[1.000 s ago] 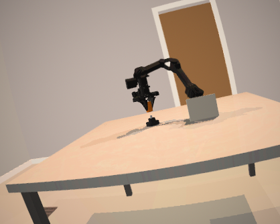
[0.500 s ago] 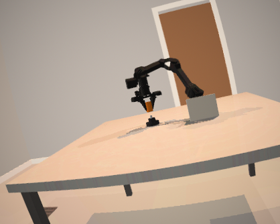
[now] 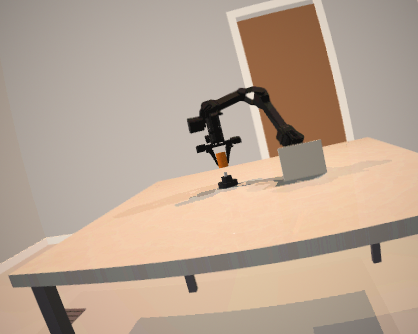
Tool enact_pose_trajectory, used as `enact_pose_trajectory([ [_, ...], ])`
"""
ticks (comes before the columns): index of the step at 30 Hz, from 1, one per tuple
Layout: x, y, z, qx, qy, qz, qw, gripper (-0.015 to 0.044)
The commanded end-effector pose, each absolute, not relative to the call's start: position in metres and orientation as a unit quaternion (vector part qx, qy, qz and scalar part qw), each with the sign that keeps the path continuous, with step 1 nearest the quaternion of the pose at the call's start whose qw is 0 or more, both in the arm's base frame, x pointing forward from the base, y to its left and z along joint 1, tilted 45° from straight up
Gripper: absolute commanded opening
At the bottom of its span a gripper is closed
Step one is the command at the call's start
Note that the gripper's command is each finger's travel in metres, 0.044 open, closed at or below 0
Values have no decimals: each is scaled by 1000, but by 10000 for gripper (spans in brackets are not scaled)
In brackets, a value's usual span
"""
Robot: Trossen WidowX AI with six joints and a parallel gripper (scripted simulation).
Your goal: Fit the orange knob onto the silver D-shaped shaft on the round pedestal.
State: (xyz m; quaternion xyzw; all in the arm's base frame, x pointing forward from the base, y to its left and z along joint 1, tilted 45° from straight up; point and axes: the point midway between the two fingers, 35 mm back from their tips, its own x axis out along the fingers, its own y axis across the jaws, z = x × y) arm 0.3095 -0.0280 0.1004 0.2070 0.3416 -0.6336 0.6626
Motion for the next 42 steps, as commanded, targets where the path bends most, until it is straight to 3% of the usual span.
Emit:
enact_pose_trajectory([
  [1,309,-33,96,208,338,-635,662,0],
  [42,307,-56,73,213,335,-638,660,0],
])
